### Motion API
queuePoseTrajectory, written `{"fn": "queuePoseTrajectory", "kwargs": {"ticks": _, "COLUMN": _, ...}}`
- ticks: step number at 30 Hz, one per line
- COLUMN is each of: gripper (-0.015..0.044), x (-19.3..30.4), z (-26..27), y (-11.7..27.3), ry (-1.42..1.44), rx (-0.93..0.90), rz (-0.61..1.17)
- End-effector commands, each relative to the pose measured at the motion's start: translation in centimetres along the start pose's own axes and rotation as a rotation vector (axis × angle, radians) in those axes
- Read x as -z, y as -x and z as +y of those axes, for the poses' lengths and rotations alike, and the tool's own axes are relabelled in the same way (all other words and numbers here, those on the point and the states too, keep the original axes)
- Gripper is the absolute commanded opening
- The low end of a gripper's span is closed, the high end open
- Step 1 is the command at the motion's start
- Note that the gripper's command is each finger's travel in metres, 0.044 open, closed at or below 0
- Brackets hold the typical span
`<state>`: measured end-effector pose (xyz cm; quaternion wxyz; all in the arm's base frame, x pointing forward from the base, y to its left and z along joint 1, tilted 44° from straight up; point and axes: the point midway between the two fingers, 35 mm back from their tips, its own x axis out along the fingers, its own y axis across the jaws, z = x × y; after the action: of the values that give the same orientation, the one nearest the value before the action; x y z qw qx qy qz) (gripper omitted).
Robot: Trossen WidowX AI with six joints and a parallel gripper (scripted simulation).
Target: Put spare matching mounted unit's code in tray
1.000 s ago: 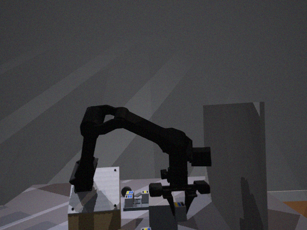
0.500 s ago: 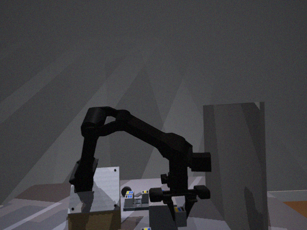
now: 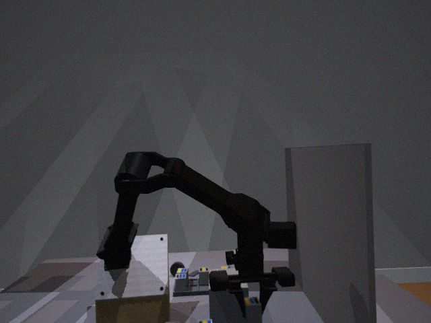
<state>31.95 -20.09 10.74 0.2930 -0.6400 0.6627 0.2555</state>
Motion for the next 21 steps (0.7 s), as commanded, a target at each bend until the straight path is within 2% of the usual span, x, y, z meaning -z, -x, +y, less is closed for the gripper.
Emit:
{"fn": "queuePoseTrajectory", "kwargs": {"ticks": 1, "gripper": 0.0000, "x": -0.1, "z": 0.0, "y": -0.5, "ry": 0.006, "rx": 0.002, "rz": -0.004}}
{"fn": "queuePoseTrajectory", "kwargs": {"ticks": 21, "gripper": 0.0000, "x": 0.0, "z": 0.3, "y": -2.5, "ry": 0.007, "rx": 0.002, "rz": 0.001}}
